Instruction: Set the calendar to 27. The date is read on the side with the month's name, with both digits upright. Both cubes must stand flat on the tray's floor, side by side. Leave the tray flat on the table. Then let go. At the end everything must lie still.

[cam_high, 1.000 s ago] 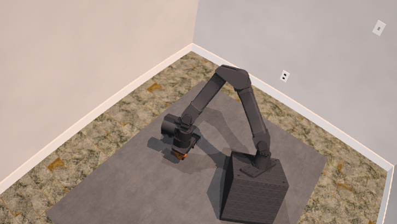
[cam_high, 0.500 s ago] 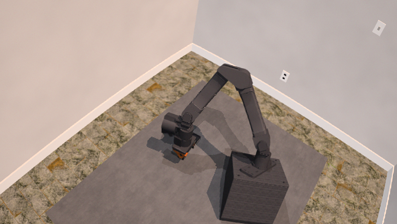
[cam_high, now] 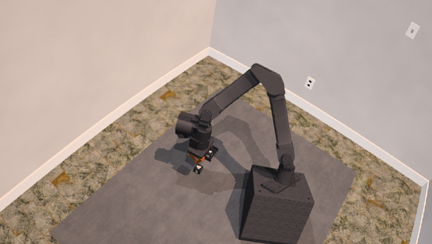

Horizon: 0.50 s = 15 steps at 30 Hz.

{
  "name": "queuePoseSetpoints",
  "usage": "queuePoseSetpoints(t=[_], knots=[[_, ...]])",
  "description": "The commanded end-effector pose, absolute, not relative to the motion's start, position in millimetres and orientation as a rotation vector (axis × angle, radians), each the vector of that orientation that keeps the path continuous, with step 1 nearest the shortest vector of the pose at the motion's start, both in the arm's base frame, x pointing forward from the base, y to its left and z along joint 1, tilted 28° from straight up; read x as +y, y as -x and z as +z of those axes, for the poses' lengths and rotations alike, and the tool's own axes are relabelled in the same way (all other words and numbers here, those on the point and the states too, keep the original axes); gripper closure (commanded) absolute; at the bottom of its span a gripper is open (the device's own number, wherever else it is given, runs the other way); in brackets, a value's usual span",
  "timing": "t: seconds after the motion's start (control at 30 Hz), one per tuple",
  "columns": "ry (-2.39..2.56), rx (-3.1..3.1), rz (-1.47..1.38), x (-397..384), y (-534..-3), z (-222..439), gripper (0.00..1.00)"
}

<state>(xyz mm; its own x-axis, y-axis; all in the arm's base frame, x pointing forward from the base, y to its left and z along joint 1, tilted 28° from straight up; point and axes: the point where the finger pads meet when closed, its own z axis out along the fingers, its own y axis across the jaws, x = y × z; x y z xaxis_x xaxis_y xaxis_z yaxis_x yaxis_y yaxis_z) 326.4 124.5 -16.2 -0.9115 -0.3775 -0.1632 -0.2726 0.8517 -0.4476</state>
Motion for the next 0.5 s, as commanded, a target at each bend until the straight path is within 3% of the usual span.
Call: queuePoseSetpoints(t=[0.0,0.17,0.2,0.47], knots=[[0.489,2.784,-0.620,129.9,-321.9,-2.4,0.55],[0.489,2.784,-0.620,131.0,-320.9,0.3,0.55],[0.489,2.784,-0.620,131.0,-320.9,0.3,0.00],[0.489,2.784,-0.620,131.0,-320.9,0.3,0.00]])
